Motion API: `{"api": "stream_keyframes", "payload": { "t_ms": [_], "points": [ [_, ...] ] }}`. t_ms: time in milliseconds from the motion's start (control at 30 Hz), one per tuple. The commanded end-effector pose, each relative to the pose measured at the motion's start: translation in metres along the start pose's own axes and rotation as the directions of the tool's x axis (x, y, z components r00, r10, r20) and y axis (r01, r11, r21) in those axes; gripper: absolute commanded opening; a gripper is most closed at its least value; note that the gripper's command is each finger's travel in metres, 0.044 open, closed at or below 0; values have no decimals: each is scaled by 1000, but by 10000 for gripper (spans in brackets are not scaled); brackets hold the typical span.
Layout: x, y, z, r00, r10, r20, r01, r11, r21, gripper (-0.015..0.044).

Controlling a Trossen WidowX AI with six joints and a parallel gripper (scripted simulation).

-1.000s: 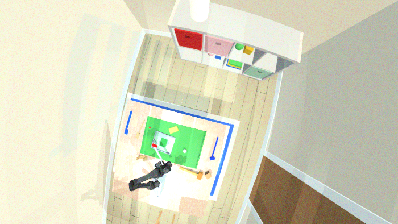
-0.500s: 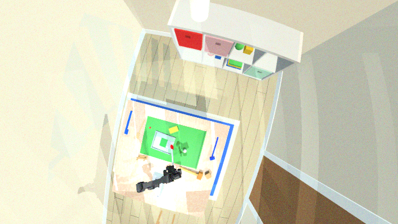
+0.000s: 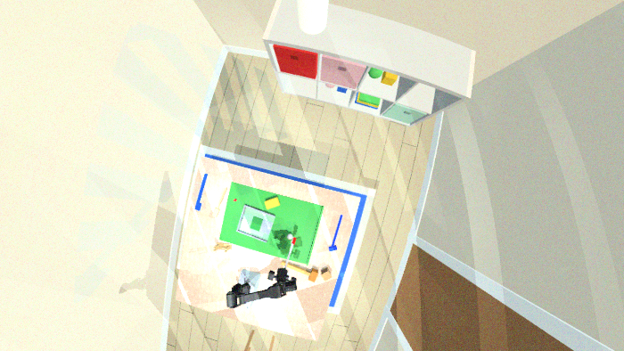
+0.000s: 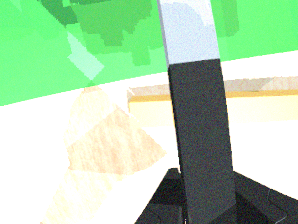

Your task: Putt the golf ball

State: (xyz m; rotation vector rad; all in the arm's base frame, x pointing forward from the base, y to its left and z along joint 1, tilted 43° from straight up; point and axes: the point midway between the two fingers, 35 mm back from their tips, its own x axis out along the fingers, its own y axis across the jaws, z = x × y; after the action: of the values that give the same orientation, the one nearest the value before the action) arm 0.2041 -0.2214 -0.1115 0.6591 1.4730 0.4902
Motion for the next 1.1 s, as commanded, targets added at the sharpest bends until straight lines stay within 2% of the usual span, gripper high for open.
{"api": "stream_keyframes", "payload": {
  "t_ms": [0,367,1067],
  "points": [
    [-2,-7,-1,1000,-10,6,10,999,31,0],
    [37,-7,0,1000,-9,7,9,999,30,0],
    [65,-7,0,1000,-8,7,8,1000,30,0]
  ]
}}
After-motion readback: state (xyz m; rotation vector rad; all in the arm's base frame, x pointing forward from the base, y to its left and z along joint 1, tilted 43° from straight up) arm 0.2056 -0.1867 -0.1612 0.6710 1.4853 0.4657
